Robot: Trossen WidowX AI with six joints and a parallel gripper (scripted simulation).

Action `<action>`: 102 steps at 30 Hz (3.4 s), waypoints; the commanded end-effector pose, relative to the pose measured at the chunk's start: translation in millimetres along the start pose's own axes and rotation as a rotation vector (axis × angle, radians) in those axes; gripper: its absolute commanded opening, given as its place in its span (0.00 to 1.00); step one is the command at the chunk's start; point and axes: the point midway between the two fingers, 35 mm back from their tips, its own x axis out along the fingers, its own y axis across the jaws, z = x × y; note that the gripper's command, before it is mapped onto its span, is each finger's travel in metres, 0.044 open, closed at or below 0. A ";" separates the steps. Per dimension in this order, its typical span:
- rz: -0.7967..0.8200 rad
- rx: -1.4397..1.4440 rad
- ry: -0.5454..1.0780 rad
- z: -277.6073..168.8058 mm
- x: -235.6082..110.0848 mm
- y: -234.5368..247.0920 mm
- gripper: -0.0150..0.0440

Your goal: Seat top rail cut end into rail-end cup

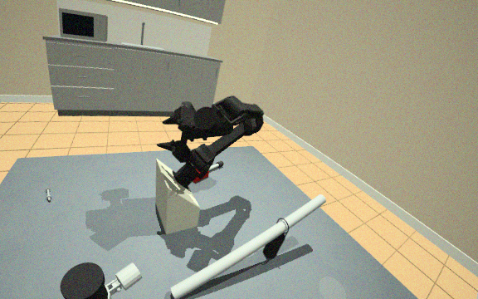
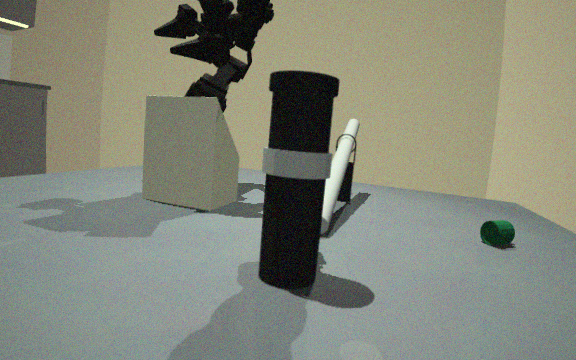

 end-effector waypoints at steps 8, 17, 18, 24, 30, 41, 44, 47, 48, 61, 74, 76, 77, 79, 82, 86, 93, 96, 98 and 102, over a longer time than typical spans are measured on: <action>0.517 -0.339 0.070 19.1 -32.6 101.7 1.00; 1.132 -0.721 0.002 29.6 -105.6 203.3 1.00; 1.196 -0.757 -0.013 30.1 -114.4 211.9 1.00; 1.558 -0.936 -0.126 31.4 -164.7 251.8 1.00; 1.575 -0.944 -0.132 31.5 -167.0 253.3 1.00; 1.582 -1.038 -0.213 38.6 -159.8 256.3 1.00; 1.592 -1.197 -0.356 49.8 -147.6 261.3 1.00; 1.598 -1.371 -0.525 61.7 -132.5 266.6 1.00; 1.598 -1.428 -0.583 65.4 -127.0 268.2 1.00; 1.559 -1.933 -1.269 100.4 -54.0 285.2 1.00; 1.407 -2.149 -1.836 110.4 -8.6 292.3 1.00; 1.353 -2.184 -1.941 110.8 -5.6 292.7 1.00; 1.322 -2.203 -1.995 110.9 -4.7 292.8 1.00; 1.293 -2.218 -2.044 111.0 -4.0 292.9 1.00; 1.293 -2.218 -2.044 111.0 -4.0 292.9 1.00; 1.293 -2.218 -2.044 111.0 -4.0 292.9 1.00; 1.293 -2.218 -2.044 111.0 -4.0 292.9 1.00; 1.293 -2.218 -2.044 111.0 -4.0 292.9 1.00; 1.293 -2.218 -2.044 111.0 -4.0 292.9 1.00; 1.302 -2.223 -2.040 93.9 5.4 307.9 1.00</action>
